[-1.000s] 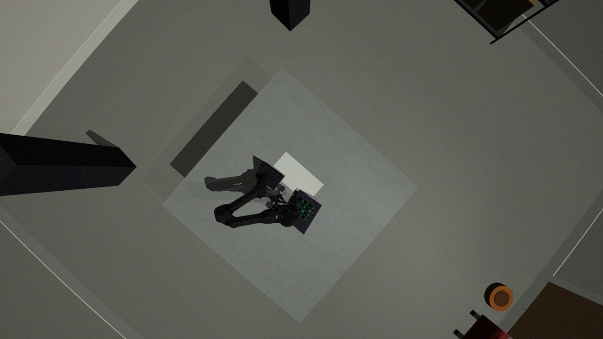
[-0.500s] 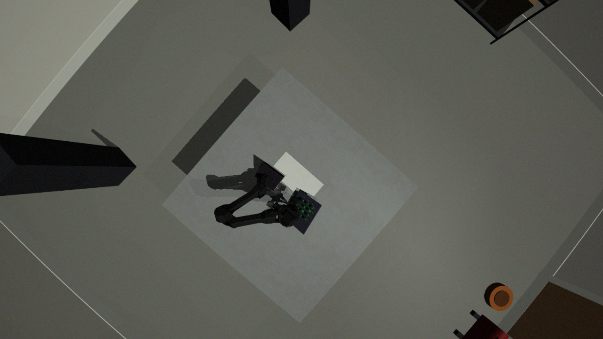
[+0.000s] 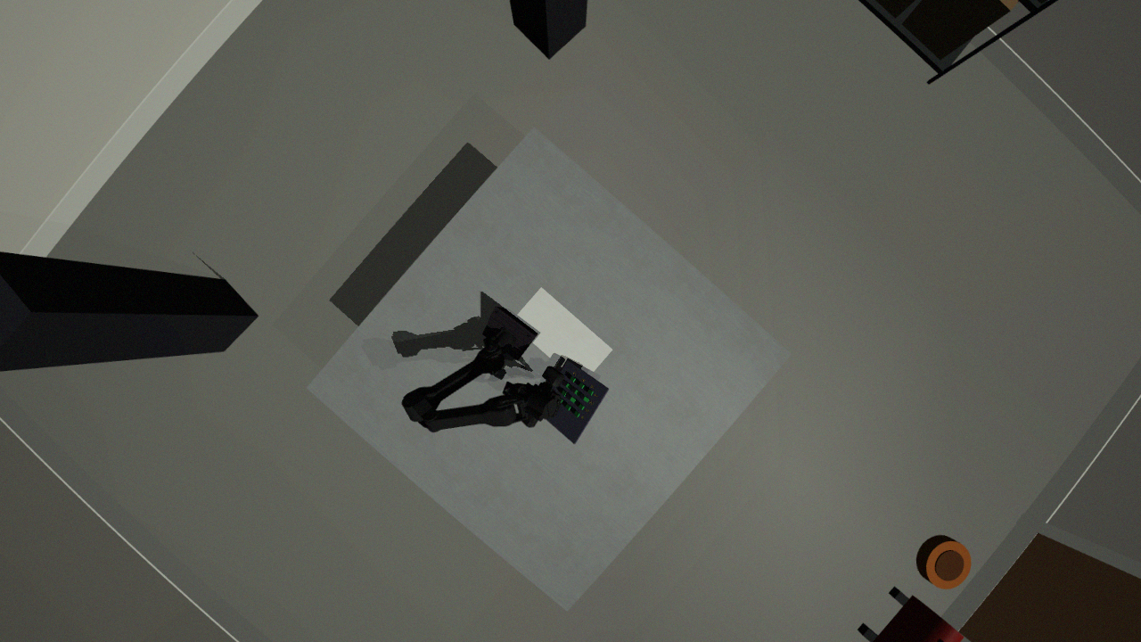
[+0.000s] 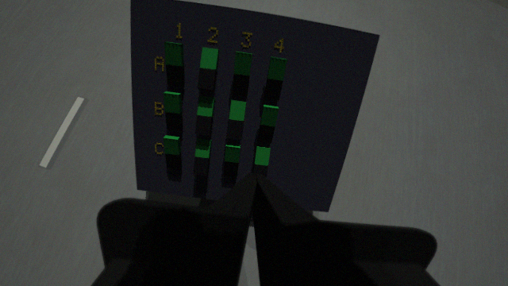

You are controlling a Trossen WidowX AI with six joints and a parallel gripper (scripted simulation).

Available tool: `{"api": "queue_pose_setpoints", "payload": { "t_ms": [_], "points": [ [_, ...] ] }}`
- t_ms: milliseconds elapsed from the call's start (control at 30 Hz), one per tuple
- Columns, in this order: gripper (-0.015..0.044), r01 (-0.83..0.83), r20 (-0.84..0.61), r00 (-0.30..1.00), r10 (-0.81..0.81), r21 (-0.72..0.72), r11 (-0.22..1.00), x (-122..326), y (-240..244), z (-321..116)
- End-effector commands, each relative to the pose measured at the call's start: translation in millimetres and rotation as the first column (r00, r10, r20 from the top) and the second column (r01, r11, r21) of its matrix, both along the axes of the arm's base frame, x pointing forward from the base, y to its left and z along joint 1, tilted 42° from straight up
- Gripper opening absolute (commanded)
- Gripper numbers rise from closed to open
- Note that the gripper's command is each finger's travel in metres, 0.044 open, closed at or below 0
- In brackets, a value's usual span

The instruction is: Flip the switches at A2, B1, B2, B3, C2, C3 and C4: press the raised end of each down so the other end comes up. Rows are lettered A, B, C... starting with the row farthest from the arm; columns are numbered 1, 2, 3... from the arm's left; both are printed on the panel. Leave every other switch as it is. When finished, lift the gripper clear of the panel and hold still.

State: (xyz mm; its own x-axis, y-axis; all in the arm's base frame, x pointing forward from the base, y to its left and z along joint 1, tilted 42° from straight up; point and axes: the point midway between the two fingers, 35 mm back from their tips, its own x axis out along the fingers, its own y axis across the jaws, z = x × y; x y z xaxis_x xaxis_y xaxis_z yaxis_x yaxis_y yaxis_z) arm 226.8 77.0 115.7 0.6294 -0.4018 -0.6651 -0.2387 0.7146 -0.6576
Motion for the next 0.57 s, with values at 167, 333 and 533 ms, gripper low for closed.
{"api": "queue_pose_setpoints", "payload": {
  "t_ms": [167,333,533],
  "points": [
    [0.0000,-0.001,0.003,1.000,0.001,-0.008,1.000,4.8,39.4,-10.0],
    [0.0000,-0.001,0.003,1.000,0.001,-0.008,1.000,4.8,39.4,-10.0],
    [0.0000,-0.001,0.003,1.000,0.001,-0.008,1.000,4.8,39.4,-10.0]
  ]
}}
